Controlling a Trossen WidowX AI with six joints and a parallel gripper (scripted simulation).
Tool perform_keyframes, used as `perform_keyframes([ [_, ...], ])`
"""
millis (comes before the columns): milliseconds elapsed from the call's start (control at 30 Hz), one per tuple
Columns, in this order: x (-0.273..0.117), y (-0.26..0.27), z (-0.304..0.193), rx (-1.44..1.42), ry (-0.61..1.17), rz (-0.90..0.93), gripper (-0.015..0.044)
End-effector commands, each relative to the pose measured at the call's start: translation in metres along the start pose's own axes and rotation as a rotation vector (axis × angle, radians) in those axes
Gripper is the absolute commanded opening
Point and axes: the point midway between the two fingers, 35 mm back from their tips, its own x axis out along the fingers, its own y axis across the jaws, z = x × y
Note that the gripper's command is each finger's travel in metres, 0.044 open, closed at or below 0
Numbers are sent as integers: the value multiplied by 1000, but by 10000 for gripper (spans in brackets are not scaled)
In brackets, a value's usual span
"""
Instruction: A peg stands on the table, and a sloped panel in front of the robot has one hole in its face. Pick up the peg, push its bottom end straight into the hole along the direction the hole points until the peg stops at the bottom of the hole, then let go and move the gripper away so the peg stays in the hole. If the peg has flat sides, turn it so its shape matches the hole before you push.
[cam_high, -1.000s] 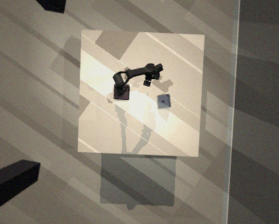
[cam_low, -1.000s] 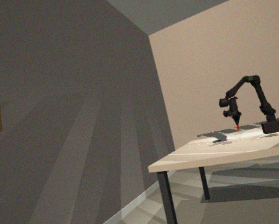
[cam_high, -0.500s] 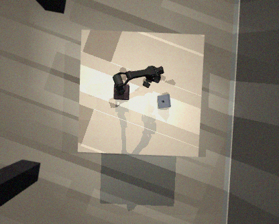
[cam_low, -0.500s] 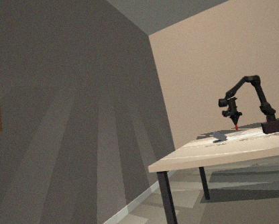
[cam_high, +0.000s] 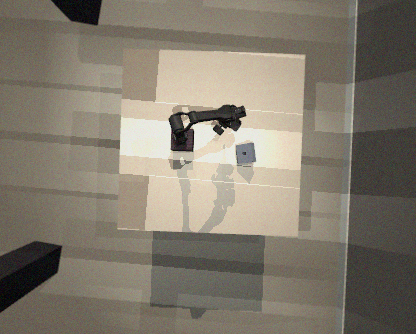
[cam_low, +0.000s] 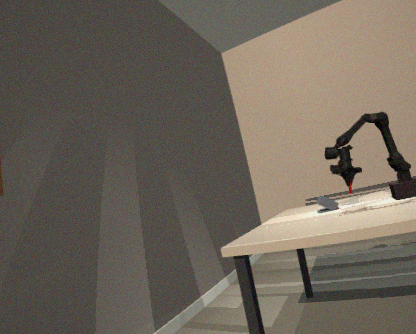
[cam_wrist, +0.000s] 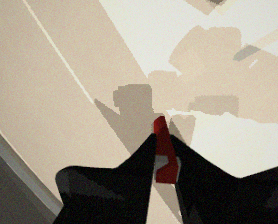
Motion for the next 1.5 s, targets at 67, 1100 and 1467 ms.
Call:
perform_keyframes([
  [67, 0, -4, 7, 97, 0, 17, 0],
  [1100, -7, -18, 41, 529, -16, 108, 0],
  [1467, -10, -24, 53, 680, -18, 142, 0],
])
